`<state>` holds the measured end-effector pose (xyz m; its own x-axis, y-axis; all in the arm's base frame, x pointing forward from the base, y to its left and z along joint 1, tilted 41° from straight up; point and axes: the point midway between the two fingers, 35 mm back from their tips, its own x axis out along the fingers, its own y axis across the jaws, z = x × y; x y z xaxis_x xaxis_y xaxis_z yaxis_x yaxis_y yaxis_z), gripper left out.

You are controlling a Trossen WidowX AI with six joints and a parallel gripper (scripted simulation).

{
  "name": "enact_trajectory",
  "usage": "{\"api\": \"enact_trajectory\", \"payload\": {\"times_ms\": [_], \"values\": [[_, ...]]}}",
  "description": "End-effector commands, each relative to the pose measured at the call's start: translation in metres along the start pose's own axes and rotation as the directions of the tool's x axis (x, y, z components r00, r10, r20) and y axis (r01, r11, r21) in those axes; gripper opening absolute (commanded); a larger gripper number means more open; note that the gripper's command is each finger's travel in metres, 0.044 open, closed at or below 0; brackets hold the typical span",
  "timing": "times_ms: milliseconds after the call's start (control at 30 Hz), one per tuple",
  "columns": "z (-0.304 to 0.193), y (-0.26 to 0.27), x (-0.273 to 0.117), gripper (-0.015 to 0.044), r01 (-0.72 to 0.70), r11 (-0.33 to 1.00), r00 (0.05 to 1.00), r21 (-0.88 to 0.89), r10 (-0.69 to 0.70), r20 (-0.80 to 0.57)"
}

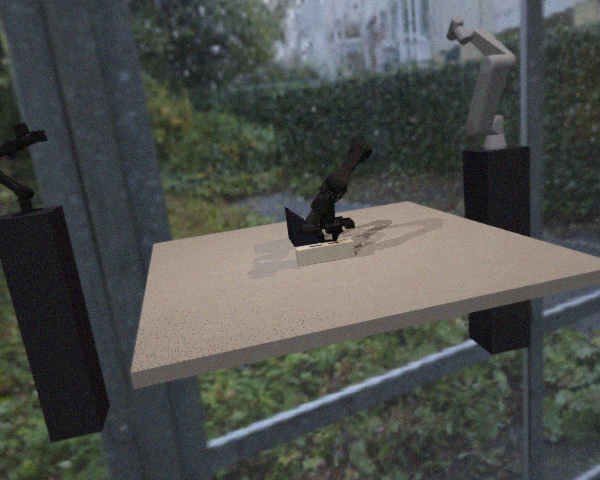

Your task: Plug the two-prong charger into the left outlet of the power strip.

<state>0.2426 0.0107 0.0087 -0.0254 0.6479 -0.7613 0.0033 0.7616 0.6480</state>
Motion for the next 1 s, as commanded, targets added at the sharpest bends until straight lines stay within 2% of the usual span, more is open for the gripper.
{"api": "enact_trajectory", "payload": {"times_ms": [0, 967], "values": [[0.0018, 0.0009, -0.0006, 0.0000, -0.006, 1.000, 1.000, 0.005, 0.006, 0.003], [0.0045, 0.0009, -0.0008, 0.0000, -0.006, 1.000, 1.000, 0.004, 0.006, 0.003]]}}
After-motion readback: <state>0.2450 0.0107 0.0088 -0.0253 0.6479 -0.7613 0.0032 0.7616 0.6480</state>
